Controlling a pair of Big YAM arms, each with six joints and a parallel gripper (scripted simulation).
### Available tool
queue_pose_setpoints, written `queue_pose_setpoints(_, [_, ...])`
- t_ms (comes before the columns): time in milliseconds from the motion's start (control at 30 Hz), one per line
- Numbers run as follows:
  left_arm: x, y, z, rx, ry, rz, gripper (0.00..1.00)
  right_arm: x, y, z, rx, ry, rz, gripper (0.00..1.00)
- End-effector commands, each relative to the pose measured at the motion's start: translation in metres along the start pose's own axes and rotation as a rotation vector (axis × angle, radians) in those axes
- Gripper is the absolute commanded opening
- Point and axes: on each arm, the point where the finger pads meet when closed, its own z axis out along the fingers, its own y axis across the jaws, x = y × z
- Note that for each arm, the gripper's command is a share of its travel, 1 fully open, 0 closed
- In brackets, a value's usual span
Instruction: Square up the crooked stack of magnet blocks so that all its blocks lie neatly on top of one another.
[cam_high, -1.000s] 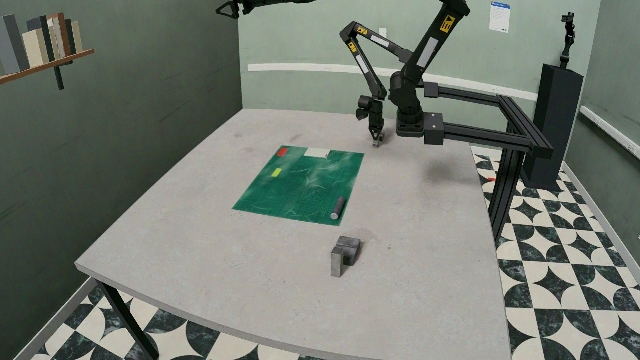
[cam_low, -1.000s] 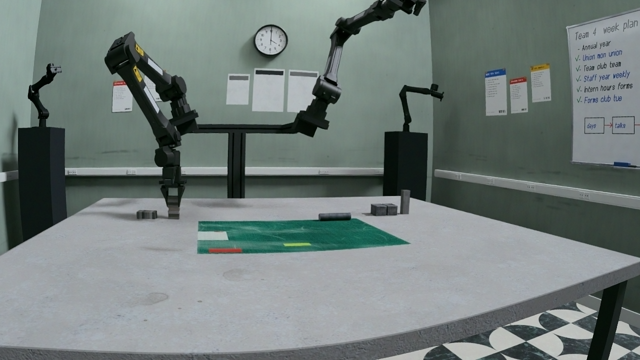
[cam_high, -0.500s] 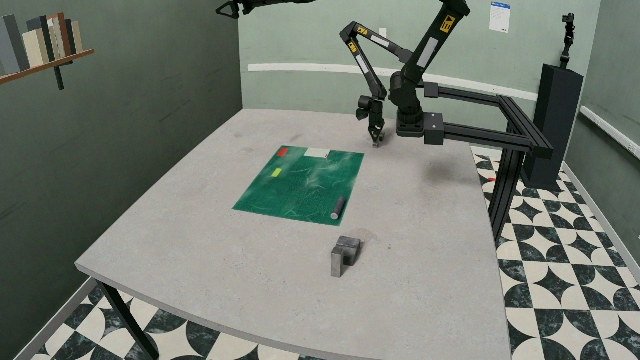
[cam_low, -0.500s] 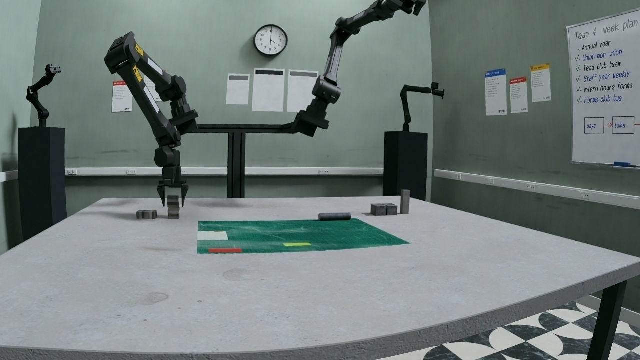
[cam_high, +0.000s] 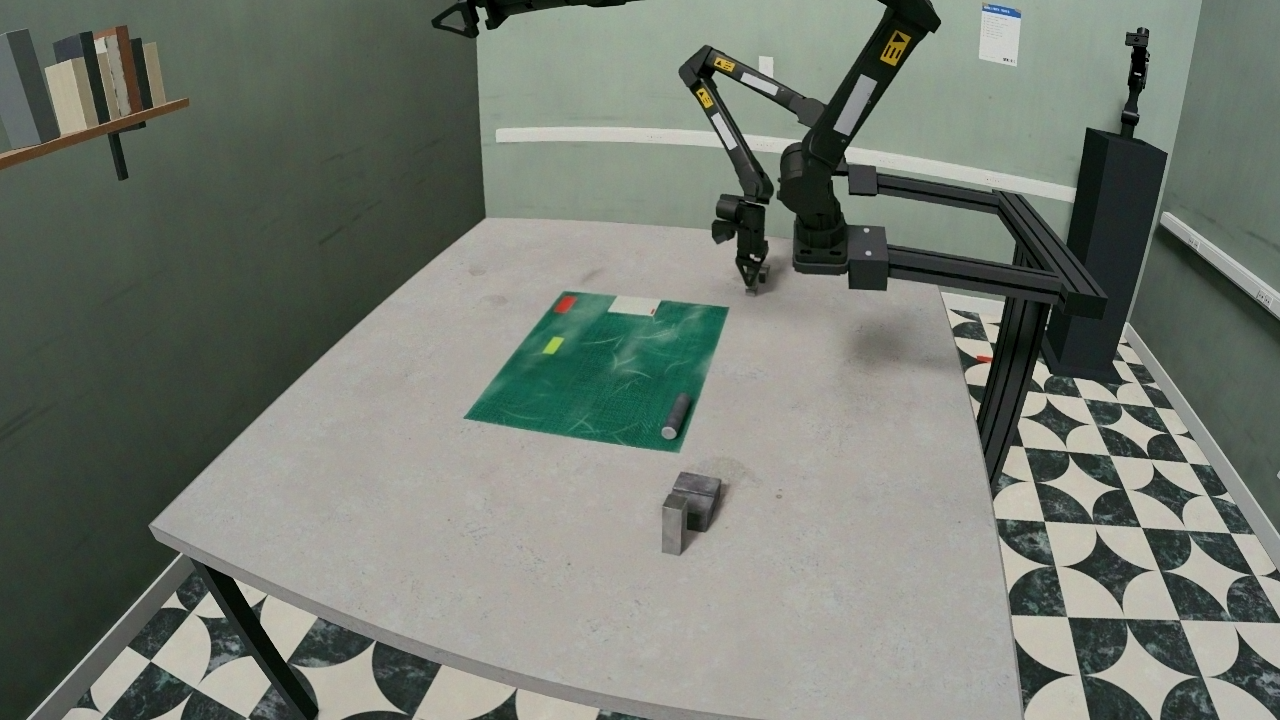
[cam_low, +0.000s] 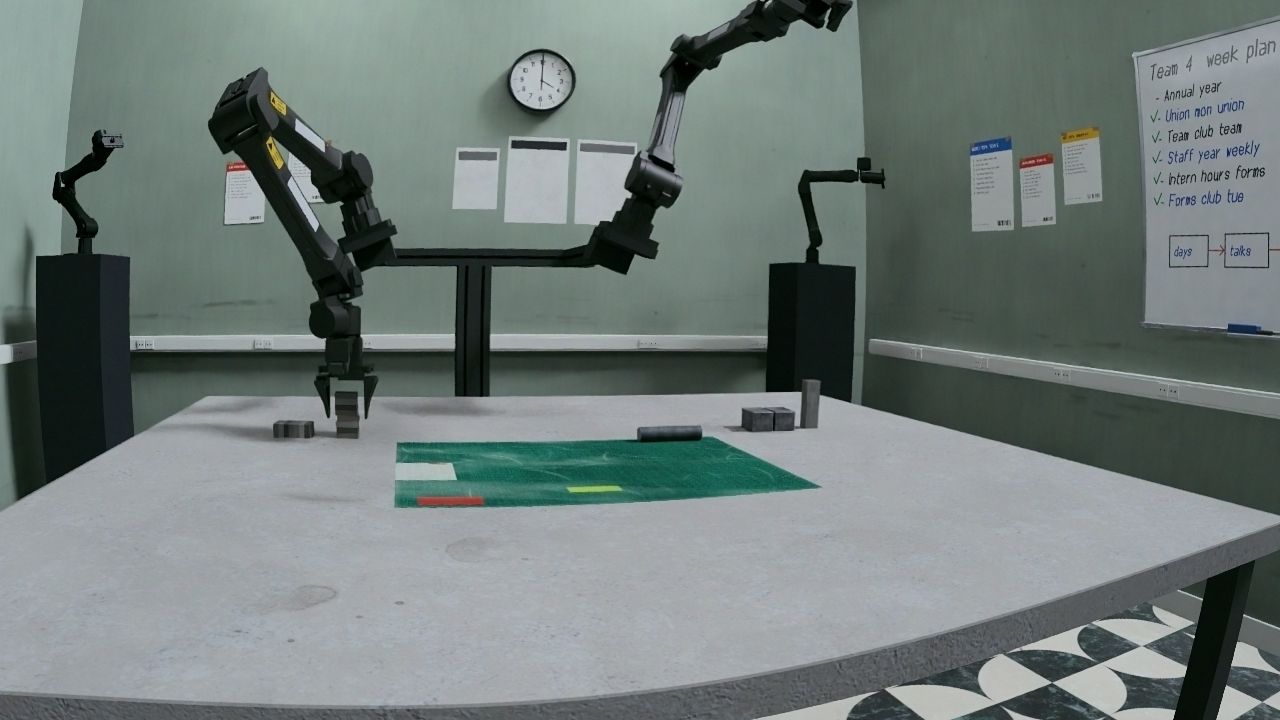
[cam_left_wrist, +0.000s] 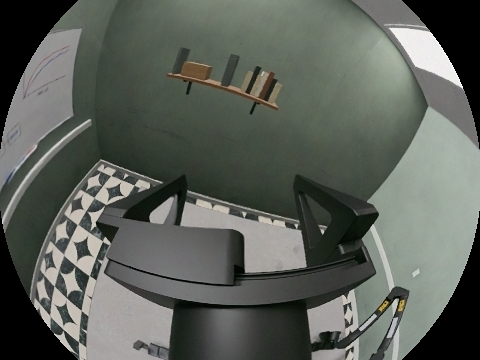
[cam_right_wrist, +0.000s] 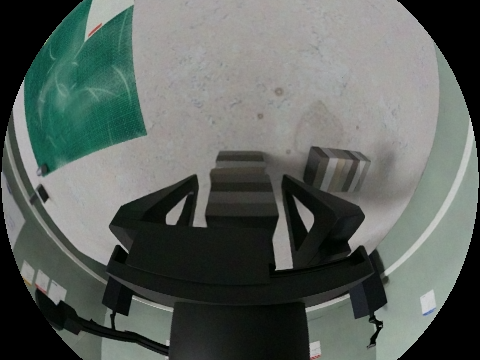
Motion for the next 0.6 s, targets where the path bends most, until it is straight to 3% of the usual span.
queue_pose_setpoints(0, [-0.024, -0.009, -0.003, 0.015, -0.055, 0.012, 1.00, 0.013, -0.001, 0.000, -0.006, 0.018, 0.002, 0.78])
queue_pose_setpoints(200, [-0.024, -0.009, -0.003, 0.015, -0.055, 0.012, 1.00, -0.005, -0.007, 0.000, 0.005, -0.010, 0.020, 0.78])
queue_pose_setpoints(233, [-0.024, -0.009, -0.003, 0.015, -0.055, 0.012, 1.00, 0.020, 0.000, -0.002, -0.009, 0.032, 0.011, 0.78])
queue_pose_setpoints(300, [-0.024, -0.009, -0.003, 0.015, -0.055, 0.012, 1.00, 0.031, 0.003, -0.008, -0.015, 0.050, 0.007, 0.78])
queue_pose_setpoints(567, [-0.024, -0.009, -0.003, 0.015, -0.055, 0.012, 1.00, 0.002, -0.005, 0.002, 0.000, 0.009, 0.021, 0.78])
